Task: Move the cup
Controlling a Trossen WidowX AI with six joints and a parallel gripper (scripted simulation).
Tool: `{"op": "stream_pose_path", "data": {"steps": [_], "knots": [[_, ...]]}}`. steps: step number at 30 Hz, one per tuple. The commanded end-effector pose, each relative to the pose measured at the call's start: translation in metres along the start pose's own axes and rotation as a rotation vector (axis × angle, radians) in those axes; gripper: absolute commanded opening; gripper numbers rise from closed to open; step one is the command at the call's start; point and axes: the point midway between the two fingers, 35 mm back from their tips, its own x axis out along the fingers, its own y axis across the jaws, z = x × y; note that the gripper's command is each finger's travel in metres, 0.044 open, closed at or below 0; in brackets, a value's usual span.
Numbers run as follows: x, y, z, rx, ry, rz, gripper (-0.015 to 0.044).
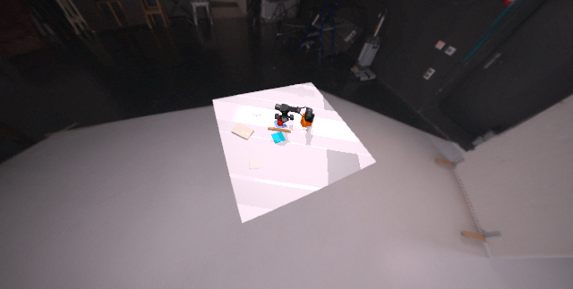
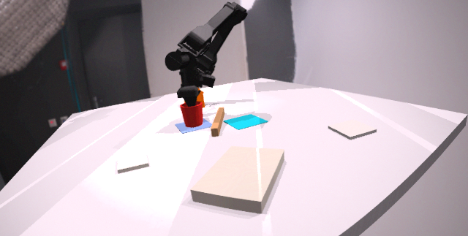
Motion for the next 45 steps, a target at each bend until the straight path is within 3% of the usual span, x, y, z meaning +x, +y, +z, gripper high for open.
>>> {"op": "stream_pose_path", "data": {"steps": [1,16,45], "knots": [[-0.002,0.0,0.0,0.0,0.0,0.001,0.0],[-0.051,-0.001,0.0,0.004,-0.002,0.002,0.0],[-0.05,-0.004,0.021,0.006,-0.003,0.0,0.0]]}}
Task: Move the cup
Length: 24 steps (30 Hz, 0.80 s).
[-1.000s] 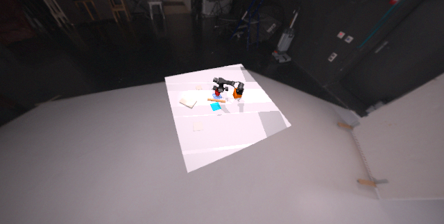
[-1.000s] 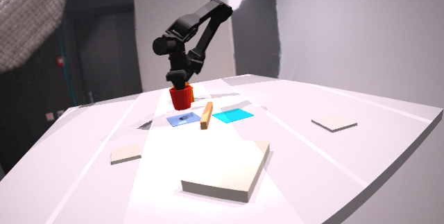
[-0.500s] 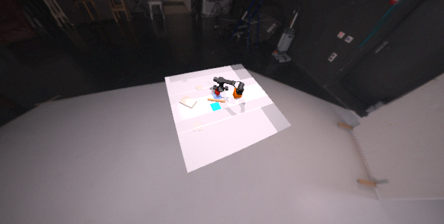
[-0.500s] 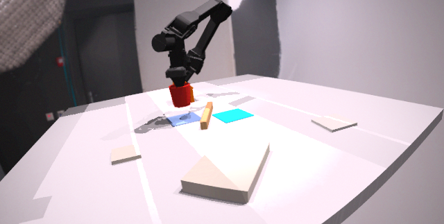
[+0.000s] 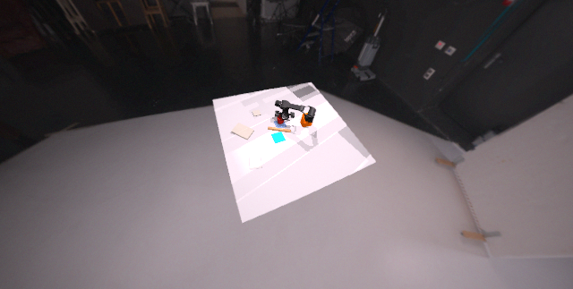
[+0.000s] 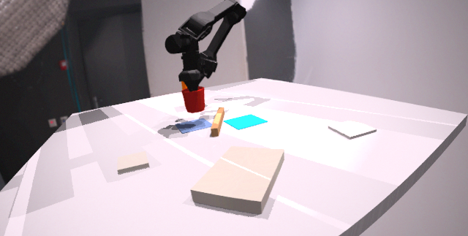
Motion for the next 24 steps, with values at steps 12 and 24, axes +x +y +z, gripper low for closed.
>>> {"op": "stream_pose_path", "data": {"steps": [12,24], "knots": [[-0.001,-0.003,0.04,-0.001,-0.002,0.003,0.0],[-0.002,-0.005,0.074,-0.002,-0.004,0.003,0.0]]}}
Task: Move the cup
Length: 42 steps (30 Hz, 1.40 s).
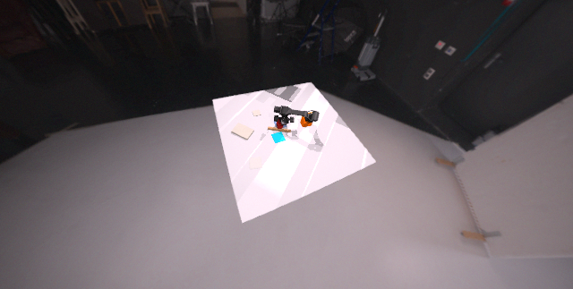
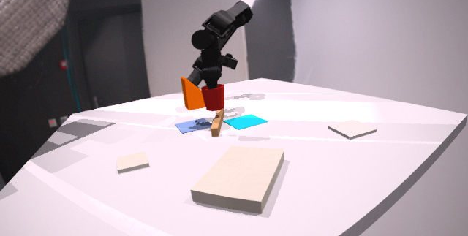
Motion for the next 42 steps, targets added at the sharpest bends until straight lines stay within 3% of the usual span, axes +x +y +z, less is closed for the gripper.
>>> {"op": "stream_pose_path", "data": {"steps": [1,29,42], "knots": [[-0.001,-0.001,0.012,0.0,-0.003,0.0,0.0],[-0.003,-0.004,0.093,-0.001,-0.007,0.001,0.0],[0.01,-0.005,0.094,-0.001,-0.007,0.0,0.0]]}}
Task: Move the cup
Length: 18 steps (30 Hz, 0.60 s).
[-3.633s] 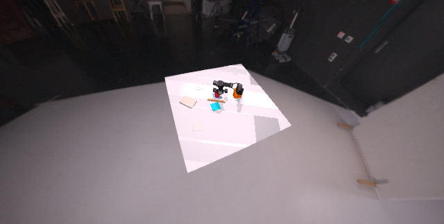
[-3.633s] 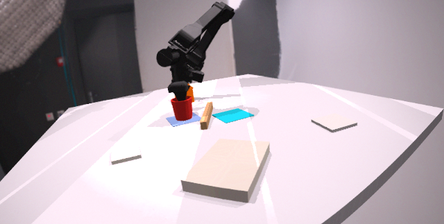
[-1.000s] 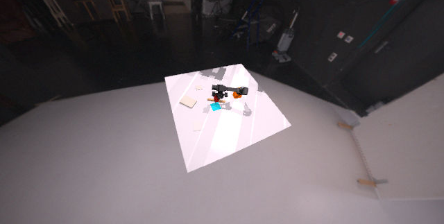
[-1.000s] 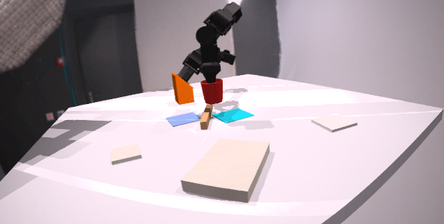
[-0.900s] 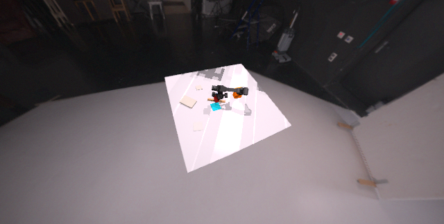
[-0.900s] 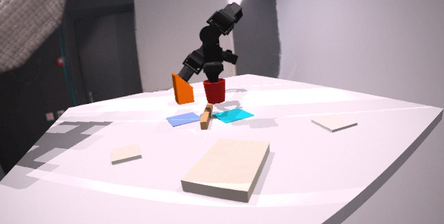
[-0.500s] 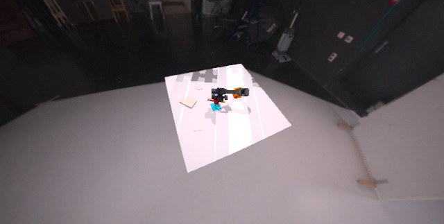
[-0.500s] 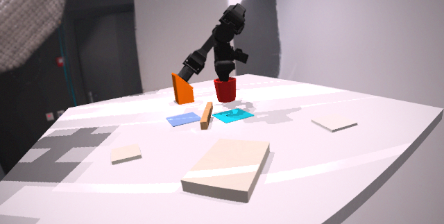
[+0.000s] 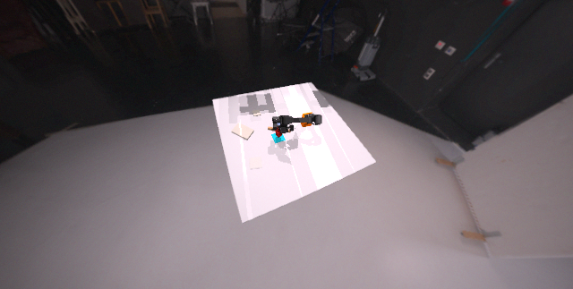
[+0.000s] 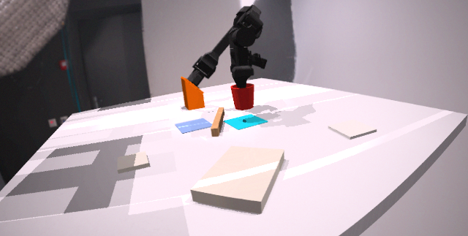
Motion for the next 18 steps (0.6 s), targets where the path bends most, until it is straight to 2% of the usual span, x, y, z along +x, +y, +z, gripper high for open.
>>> {"op": "stream_pose_path", "data": {"steps": [1,18], "knots": [[0.007,0.001,0.0,0.004,-0.002,0.005,0.0],[0.032,0.001,0.001,0.004,-0.003,0.005,0.0]]}}
